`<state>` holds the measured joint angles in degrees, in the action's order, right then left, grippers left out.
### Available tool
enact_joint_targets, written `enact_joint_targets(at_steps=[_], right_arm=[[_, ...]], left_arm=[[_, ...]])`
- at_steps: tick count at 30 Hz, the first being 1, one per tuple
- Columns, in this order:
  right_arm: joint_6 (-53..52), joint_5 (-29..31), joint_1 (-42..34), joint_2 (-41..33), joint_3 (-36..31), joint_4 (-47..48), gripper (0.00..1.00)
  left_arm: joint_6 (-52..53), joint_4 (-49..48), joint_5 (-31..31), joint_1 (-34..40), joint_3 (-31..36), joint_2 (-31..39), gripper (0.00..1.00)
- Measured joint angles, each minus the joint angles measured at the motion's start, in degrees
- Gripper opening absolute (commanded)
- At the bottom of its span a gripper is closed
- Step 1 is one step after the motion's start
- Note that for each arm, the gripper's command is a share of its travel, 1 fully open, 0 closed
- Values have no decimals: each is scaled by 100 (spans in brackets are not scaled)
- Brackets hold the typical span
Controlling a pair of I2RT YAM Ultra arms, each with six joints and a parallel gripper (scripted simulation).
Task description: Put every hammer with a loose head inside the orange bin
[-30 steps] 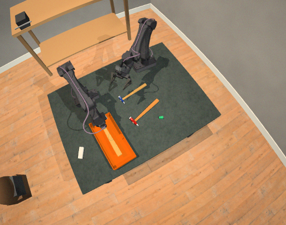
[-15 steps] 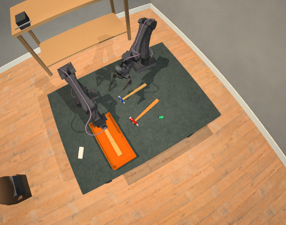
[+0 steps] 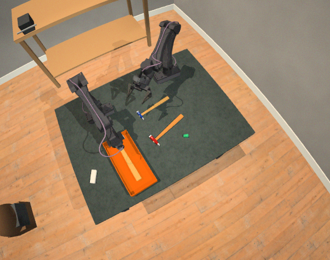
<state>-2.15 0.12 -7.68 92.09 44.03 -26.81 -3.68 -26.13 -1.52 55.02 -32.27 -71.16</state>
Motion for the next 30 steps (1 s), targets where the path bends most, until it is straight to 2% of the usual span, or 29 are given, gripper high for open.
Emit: enact_joint_targets(at_steps=[30], right_arm=[[0,-2,0,131,-452,658,15]], left_arm=[[0,0,0,0,0,0,100]])
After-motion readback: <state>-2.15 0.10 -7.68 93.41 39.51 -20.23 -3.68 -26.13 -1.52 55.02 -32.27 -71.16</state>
